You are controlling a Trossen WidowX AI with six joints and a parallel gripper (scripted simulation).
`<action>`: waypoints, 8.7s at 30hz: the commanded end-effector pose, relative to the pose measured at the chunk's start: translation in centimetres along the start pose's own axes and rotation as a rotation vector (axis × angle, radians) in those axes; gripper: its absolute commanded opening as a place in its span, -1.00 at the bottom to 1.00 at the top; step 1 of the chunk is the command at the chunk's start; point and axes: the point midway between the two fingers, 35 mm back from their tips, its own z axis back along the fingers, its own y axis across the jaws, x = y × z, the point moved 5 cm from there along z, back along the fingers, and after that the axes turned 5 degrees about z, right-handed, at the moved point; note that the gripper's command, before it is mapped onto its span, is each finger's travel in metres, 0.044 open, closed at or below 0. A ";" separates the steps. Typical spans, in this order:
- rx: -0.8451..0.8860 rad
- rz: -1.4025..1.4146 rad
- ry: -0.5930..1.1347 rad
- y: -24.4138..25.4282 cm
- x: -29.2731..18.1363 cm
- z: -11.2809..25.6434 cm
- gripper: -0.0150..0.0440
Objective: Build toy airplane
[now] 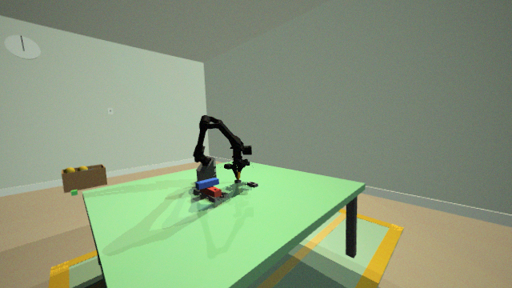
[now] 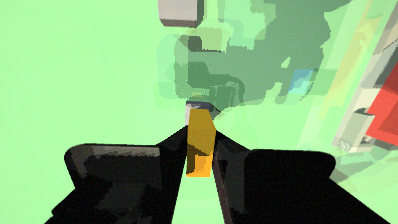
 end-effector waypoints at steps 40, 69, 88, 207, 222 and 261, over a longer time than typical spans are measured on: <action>0.021 -0.012 -0.018 -0.4 0.2 11.6 -0.49; 0.079 0.010 -0.016 -5.4 5.2 11.0 -0.49; 0.094 0.026 -0.027 -9.5 8.0 10.3 -0.49; -0.007 0.031 -0.021 -26.9 11.8 2.4 -0.27; -0.001 0.023 -0.020 -26.9 11.8 2.5 -0.14; -0.003 0.031 -0.021 -26.7 12.1 11.6 0.39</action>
